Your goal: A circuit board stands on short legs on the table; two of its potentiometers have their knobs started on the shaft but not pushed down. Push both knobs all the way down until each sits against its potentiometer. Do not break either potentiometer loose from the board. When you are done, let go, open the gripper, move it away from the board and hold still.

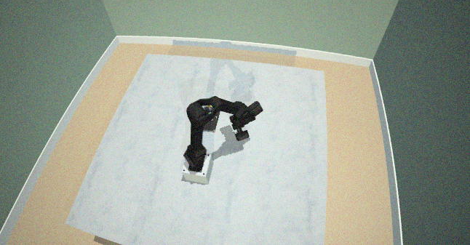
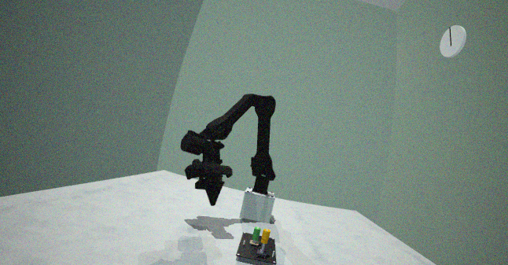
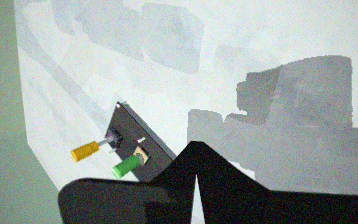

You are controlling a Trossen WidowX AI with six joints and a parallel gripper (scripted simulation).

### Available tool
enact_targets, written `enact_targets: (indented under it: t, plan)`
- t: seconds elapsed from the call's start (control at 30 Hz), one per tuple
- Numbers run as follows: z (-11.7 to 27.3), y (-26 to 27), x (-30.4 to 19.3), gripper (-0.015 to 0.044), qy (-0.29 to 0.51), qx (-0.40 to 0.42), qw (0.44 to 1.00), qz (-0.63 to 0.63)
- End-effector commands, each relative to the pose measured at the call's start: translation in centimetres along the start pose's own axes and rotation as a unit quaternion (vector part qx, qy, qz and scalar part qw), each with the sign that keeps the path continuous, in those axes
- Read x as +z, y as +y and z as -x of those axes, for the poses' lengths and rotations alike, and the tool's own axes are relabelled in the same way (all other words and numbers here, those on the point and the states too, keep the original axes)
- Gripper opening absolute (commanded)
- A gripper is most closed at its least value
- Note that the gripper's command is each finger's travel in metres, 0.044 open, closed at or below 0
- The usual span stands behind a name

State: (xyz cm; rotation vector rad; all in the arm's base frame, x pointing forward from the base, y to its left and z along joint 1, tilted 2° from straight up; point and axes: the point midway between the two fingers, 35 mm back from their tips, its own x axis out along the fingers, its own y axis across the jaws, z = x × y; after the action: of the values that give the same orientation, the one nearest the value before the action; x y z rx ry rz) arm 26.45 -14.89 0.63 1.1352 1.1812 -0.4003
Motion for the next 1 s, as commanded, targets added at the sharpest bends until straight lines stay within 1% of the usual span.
enact_targets:
  t: [0.0,0.23,0.53,0.97]
  plan:
    - [-0.5,1.0,-0.4,0.0,0.011,-0.02,0.999,0.046]
    - [-1.4,3.2,-1.4,0.0,0.032,-0.06,0.987,0.148]
    - [-2.5,6.0,-2.9,0.0,0.058,-0.104,0.956,0.268]
    - [-3.7,10.0,-6.0,0.0,0.102,-0.163,0.872,0.45]
